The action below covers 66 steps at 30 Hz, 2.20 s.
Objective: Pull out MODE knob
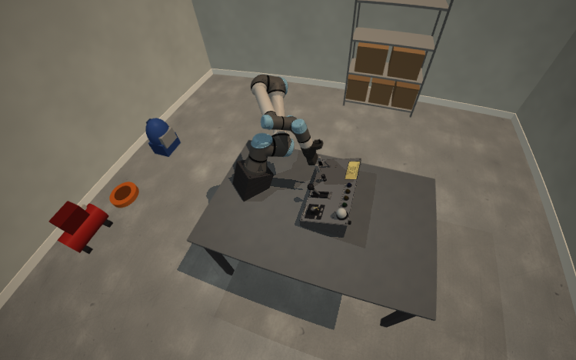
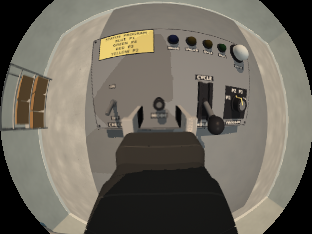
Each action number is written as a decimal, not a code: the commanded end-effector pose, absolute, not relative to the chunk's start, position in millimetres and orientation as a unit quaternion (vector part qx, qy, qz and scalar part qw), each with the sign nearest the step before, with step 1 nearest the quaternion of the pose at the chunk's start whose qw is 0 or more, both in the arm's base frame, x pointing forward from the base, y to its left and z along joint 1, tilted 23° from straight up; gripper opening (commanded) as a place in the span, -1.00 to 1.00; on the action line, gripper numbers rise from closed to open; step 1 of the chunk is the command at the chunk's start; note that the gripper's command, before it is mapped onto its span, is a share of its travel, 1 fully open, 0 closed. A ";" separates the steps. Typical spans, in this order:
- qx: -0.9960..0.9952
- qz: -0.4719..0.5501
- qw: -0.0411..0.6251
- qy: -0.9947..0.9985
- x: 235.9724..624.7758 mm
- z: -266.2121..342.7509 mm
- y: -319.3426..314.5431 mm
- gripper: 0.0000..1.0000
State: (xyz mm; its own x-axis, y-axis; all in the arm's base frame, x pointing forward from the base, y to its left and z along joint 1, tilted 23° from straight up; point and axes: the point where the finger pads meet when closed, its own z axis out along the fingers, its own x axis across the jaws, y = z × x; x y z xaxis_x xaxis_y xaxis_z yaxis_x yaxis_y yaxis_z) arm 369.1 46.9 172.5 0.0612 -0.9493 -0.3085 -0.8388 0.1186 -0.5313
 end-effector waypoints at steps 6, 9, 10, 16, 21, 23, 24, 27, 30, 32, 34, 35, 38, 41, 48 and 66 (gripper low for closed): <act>-0.658 -0.088 0.313 0.679 380.6 155.9 53.2 1.00; -0.658 -0.088 0.313 0.679 383.1 152.2 54.5 1.00; -0.658 -0.088 0.313 0.679 383.1 152.2 54.5 1.00; -0.658 -0.088 0.313 0.679 390.6 141.4 58.5 1.00; -0.658 -0.088 0.313 0.679 396.5 132.7 61.7 1.00; -0.658 -0.088 0.313 0.679 398.7 129.5 62.9 1.00; -0.658 -0.088 0.313 0.679 399.8 127.9 63.5 1.00; -0.658 -0.088 0.313 0.679 400.8 126.4 64.0 1.00; -0.658 -0.088 0.313 0.679 403.8 122.1 65.6 1.00; -0.658 -0.088 0.313 0.679 405.6 119.4 66.6 1.00; -0.658 -0.088 0.313 0.679 407.3 116.9 67.5 1.00; -0.658 -0.088 0.313 0.679 408.1 115.7 68.0 1.00; -0.658 -0.088 0.313 0.679 410.3 112.4 69.2 1.00; -0.658 -0.088 0.313 0.679 412.3 109.6 70.2 1.00; -0.658 -0.088 0.313 0.679 415.0 105.7 71.7 1.00; -0.658 -0.088 0.313 0.679 418.8 100.0 73.8 1.00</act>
